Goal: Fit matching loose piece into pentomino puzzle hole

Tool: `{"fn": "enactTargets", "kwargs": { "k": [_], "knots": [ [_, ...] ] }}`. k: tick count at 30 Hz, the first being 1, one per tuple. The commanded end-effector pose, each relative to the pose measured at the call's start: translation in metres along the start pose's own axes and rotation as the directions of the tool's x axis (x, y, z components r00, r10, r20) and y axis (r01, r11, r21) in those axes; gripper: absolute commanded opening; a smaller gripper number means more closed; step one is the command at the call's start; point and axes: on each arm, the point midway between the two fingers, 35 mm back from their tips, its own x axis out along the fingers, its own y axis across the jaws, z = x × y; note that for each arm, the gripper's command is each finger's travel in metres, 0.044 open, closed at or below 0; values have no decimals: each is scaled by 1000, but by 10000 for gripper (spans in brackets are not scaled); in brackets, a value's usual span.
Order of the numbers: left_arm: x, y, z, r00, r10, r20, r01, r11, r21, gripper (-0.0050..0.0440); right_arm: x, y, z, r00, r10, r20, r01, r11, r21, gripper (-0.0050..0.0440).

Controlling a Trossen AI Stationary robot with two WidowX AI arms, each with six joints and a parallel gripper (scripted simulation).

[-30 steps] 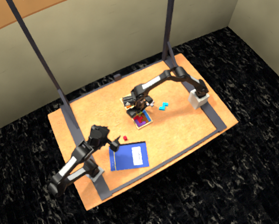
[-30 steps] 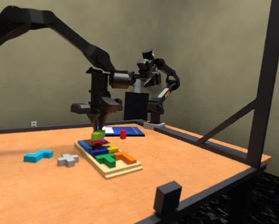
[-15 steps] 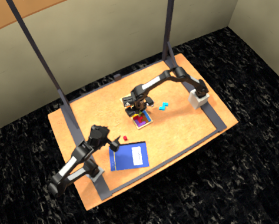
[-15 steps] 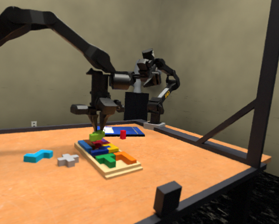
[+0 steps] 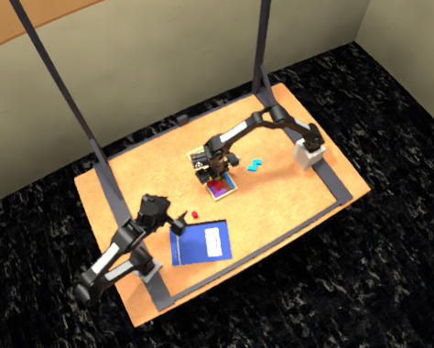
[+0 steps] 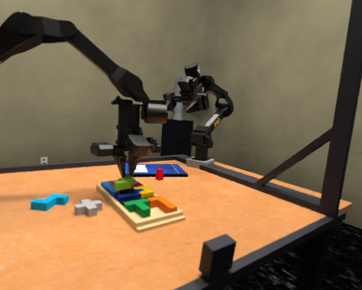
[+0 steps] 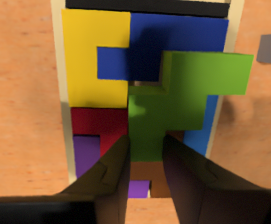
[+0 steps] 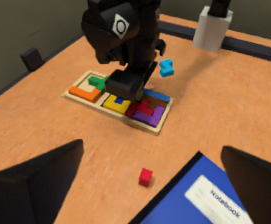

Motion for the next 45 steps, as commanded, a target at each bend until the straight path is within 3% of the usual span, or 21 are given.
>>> {"fn": "enactTargets", "kwargs": {
  "k": [1, 25, 33, 45],
  "knots": [
    [-7, 4, 0, 1000, 20, 9, -20, 999, 32, -50, -2, 0, 3, 1000, -1, 10, 1, 1000, -1, 440],
    [33, 0, -2, 1000, 7, 4, -7, 999, 43, -50, -2, 0, 3, 1000, -1, 10, 1, 1000, -1, 440],
    [21, 8, 0, 1000, 20, 14, -20, 999, 26, -50, -2, 0, 3, 1000, -1, 10, 1, 1000, -1, 440],
    [23, 5, 1, 1000, -11, 3, 11, 999, 33, -50, -2, 0, 3, 1000, -1, 10, 1, 1000, -1, 440]
  ]
}}
